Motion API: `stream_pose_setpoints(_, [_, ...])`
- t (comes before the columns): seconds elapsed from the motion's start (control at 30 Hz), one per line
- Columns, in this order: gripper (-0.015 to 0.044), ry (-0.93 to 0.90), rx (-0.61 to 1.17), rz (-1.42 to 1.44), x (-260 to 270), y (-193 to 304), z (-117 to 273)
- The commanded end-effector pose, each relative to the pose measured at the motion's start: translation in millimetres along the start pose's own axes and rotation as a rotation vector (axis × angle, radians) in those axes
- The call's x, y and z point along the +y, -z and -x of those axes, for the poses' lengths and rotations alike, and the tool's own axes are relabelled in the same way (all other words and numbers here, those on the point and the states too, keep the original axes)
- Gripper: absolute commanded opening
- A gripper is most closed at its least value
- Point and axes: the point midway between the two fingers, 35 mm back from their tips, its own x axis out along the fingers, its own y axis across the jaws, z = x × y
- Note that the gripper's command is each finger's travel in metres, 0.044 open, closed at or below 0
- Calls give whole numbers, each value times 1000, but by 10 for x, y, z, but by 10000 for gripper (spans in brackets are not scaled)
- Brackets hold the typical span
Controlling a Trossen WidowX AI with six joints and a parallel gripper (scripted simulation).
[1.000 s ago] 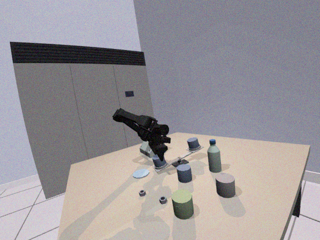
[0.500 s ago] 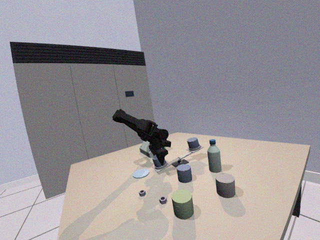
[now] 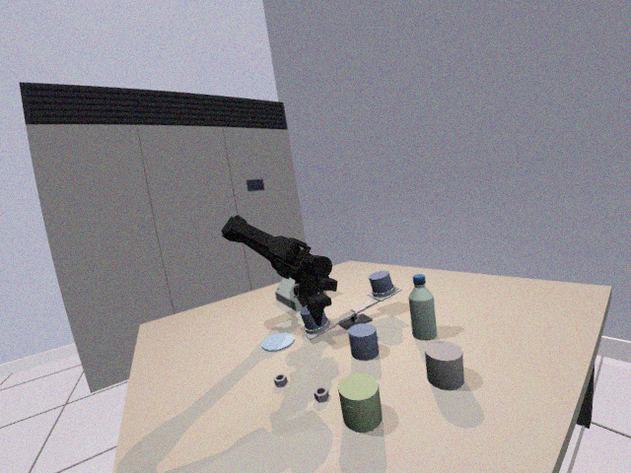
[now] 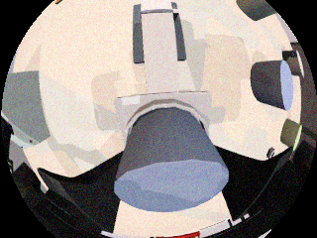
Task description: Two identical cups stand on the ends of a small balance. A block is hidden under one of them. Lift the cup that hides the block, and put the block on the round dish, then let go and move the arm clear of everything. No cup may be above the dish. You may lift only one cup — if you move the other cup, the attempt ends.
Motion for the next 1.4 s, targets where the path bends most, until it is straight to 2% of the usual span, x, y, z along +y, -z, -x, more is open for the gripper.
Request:
stream_pose_setpoints(0.0, [203,1,3,4,-4,2,7])
stream_pose_setpoints(0.27, [0,1,-1,4,-24,-11,94])
stream_pose_setpoints(1.37, [0,0,-12,5,-73,-51,496])
